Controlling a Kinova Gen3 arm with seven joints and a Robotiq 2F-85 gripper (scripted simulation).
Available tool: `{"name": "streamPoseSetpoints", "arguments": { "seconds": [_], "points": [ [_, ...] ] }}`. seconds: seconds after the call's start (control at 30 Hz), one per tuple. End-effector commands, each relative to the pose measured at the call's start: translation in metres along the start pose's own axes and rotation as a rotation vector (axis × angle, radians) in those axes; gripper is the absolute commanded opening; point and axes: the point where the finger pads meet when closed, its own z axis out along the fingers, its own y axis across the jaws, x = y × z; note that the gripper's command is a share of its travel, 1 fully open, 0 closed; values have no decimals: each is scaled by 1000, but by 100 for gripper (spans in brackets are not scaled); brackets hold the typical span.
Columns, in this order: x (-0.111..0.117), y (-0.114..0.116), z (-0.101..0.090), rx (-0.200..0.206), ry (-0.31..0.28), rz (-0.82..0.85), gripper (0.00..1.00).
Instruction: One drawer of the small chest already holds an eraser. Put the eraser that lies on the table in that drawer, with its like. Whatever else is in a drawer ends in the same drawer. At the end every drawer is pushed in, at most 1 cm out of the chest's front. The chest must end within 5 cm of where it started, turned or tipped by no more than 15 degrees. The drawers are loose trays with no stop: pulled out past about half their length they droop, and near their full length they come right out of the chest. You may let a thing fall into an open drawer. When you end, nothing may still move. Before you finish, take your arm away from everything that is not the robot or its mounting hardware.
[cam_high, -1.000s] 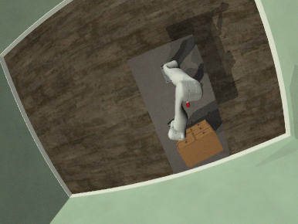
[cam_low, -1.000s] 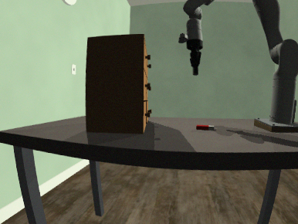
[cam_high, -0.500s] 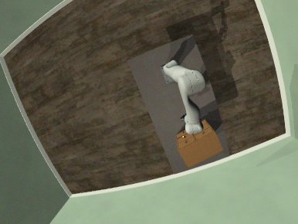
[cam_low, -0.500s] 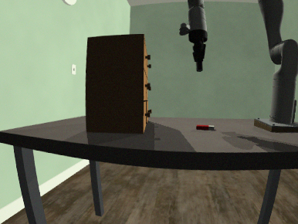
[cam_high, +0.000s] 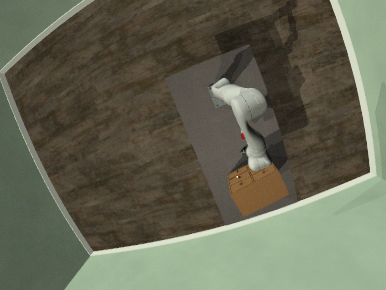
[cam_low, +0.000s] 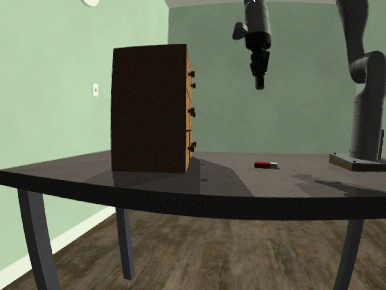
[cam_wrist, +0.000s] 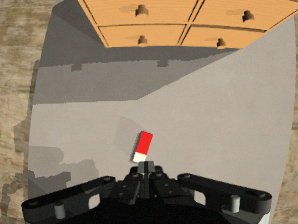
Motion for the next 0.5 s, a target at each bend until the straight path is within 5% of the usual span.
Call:
{"name": "streamPoseSetpoints", "arguments": {
  "seconds": [0.0,0.47],
  "points": [
    [1,0,0,0,4,0,0],
    [11,0,13,0,85,-1,0]
  ]
}}
